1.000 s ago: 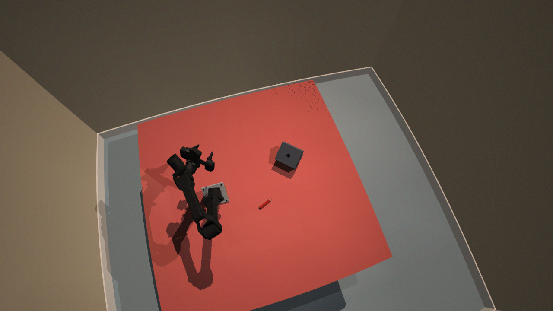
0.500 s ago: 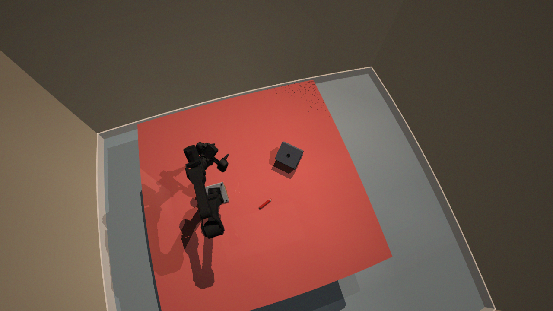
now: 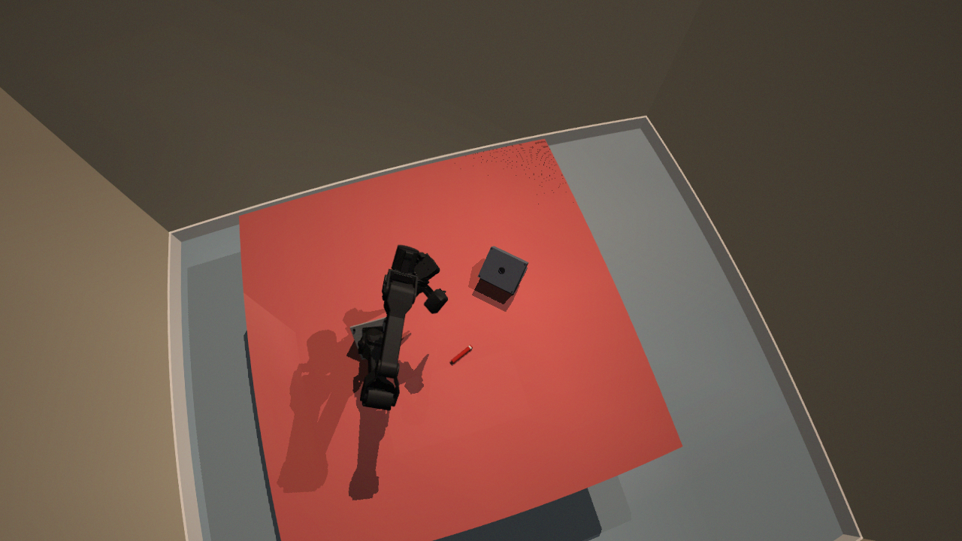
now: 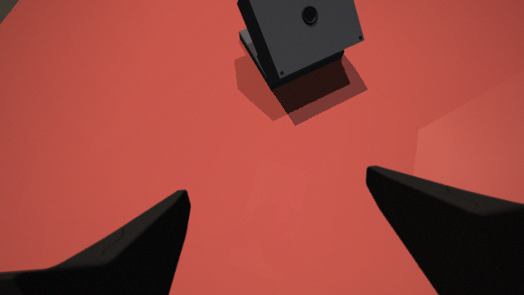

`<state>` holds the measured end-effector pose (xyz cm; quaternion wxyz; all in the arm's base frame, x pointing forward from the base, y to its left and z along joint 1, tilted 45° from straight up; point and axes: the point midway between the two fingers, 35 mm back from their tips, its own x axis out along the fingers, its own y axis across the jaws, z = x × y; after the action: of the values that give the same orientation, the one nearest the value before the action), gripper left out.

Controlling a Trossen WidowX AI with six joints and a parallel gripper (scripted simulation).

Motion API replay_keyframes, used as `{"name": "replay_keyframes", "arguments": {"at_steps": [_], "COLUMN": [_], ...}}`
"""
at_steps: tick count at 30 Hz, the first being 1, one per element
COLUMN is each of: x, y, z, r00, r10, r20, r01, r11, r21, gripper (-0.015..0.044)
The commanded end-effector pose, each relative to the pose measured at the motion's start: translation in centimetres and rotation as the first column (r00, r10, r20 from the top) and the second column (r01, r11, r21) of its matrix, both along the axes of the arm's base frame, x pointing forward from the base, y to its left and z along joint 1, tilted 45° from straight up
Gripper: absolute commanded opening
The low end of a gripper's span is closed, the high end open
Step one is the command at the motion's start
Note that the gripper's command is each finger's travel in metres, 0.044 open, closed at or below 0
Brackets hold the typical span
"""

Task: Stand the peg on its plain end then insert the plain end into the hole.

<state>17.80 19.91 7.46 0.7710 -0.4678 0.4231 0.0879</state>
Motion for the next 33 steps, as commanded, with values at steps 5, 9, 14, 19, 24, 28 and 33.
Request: {"name": "replay_keyframes", "arguments": {"at_steps": [5, 9, 14, 19, 24, 28, 33], "x": [6.1, 8.4, 10.3, 10.9, 10.9, 11.1, 11.3], "y": [-6.0, -10.0, -15.4, -18.3, -18.4, -18.8, -19.4], "z": [1.8, 2.7, 4.0, 4.6, 4.4, 3.9, 3.3], "r00": [0.979, 0.948, 0.888, 0.848, 0.848, 0.848, 0.848], "r10": [-0.190, -0.291, -0.415, -0.473, -0.473, -0.472, -0.472], "r20": [-0.077, -0.128, -0.200, -0.239, -0.239, -0.240, -0.240], "r01": [0.175, 0.253, 0.335, 0.369, 0.369, 0.369, 0.369], "r11": [0.969, 0.934, 0.880, 0.851, 0.851, 0.851, 0.852], "r21": [-0.173, -0.250, -0.336, -0.374, -0.374, -0.373, -0.372], "gripper": [0.0440, 0.0440, 0.0440, 0.0440, 0.0440, 0.0440, 0.0440]}}
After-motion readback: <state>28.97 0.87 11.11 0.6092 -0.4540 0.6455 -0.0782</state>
